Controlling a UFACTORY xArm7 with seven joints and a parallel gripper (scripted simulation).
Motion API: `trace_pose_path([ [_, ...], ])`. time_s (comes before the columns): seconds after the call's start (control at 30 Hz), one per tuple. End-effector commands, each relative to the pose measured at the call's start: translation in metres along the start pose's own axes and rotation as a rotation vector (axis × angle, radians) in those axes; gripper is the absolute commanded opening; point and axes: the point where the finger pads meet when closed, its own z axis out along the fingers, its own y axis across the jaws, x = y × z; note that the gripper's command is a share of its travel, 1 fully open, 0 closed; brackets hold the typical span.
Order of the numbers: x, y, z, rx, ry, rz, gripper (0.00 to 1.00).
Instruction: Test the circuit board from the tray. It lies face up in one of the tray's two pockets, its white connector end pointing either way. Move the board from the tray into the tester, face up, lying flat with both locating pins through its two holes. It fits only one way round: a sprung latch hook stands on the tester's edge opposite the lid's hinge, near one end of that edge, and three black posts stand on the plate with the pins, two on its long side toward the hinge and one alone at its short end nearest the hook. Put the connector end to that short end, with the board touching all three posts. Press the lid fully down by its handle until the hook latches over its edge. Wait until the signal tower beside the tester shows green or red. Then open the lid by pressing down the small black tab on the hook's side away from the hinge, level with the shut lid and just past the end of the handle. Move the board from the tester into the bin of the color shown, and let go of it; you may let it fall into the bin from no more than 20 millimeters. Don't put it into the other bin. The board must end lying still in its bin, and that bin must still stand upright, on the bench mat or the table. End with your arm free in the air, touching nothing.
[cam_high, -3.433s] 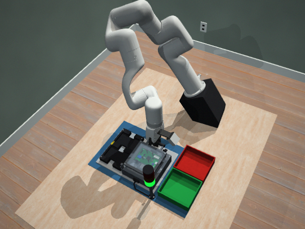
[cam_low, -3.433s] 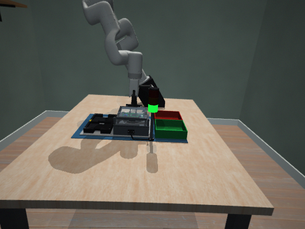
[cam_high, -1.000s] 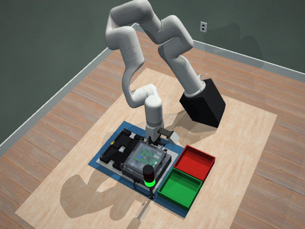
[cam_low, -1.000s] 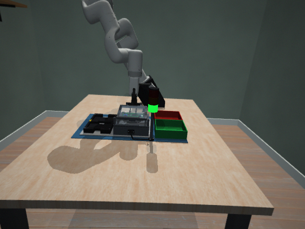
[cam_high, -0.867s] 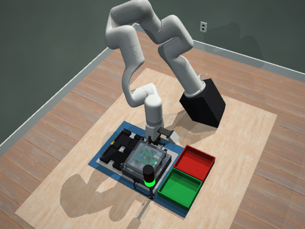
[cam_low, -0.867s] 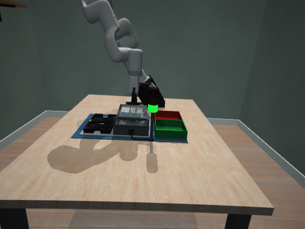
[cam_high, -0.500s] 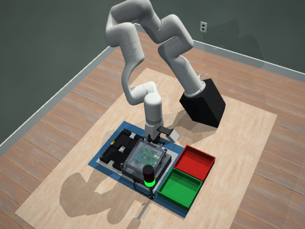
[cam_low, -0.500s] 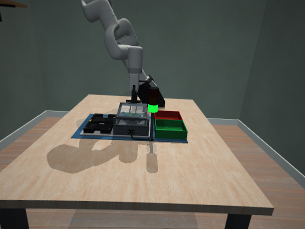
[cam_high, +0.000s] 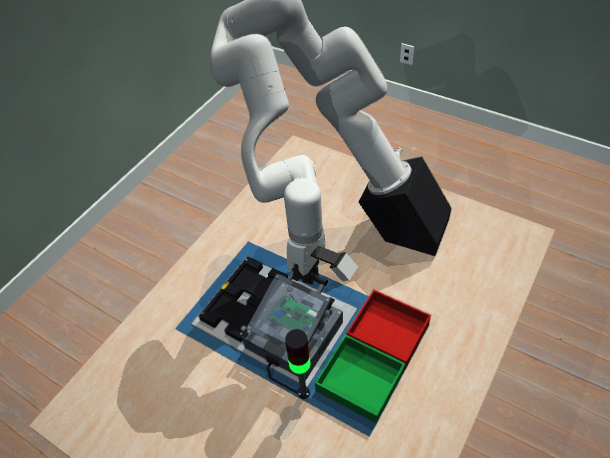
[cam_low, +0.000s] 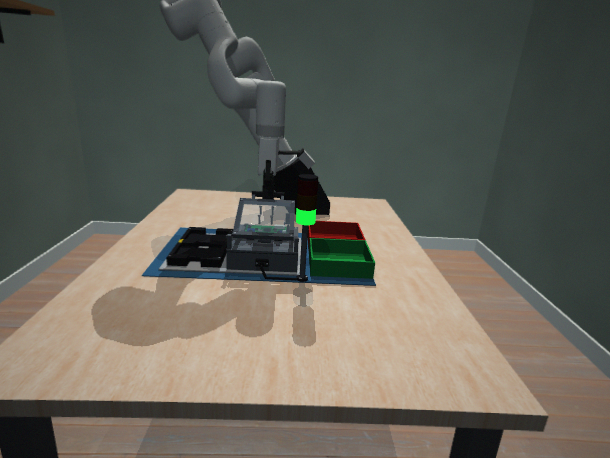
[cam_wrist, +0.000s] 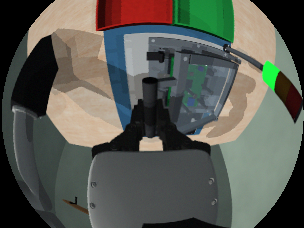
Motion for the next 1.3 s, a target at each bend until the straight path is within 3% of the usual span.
trace_pose_path([
  [0.0, 0.001, 0.008, -0.014, -0.007, 0.003, 0.0, 0.0],
  [0.37, 0.0, 0.031, -0.051, -0.006, 0.003, 0.001, 0.0],
  [0.43, 0.0, 0.031, -0.051, -0.006, 0.003, 0.001, 0.0],
  [0.73, 0.0, 0.059, -0.08, -0.006, 0.003, 0.0, 0.0],
  [1.27, 0.0, 0.104, -0.106, -0.006, 0.003, 0.001, 0.0],
])
